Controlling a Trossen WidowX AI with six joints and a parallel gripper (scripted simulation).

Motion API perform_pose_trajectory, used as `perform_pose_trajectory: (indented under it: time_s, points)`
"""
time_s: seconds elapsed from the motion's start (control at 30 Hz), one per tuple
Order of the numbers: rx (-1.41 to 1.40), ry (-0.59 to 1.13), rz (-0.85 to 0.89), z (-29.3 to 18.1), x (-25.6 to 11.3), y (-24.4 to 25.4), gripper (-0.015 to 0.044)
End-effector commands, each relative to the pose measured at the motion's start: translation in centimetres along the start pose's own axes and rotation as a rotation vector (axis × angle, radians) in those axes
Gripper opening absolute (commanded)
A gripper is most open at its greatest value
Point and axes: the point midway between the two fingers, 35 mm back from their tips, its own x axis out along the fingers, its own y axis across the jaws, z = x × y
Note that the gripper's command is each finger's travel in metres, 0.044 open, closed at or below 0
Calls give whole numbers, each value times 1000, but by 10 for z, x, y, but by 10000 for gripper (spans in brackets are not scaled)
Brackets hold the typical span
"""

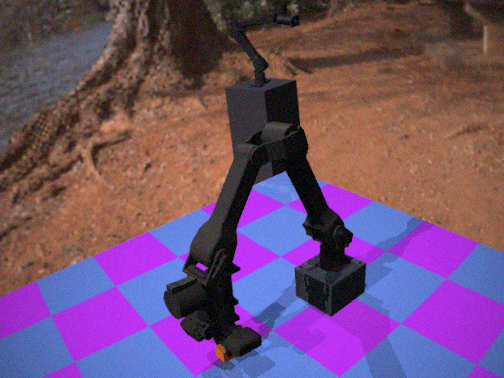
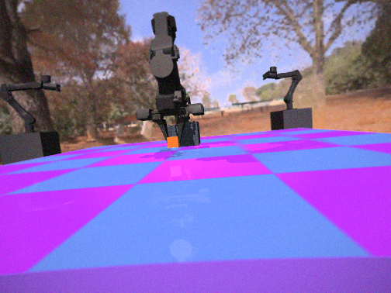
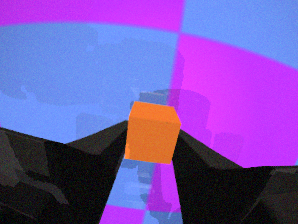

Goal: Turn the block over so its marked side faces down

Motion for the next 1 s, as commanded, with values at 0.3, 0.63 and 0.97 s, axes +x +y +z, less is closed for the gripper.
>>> perform_pose_trajectory:
  time_s: [0.3, 0.63, 0.97]
  points:
    - [-4, -206, -2, -2, 8, 0, 0]
    - [-3, -368, -2, -6, 7, 0, 0]
    - [-3, -448, -2, -8, 7, -1, 0]
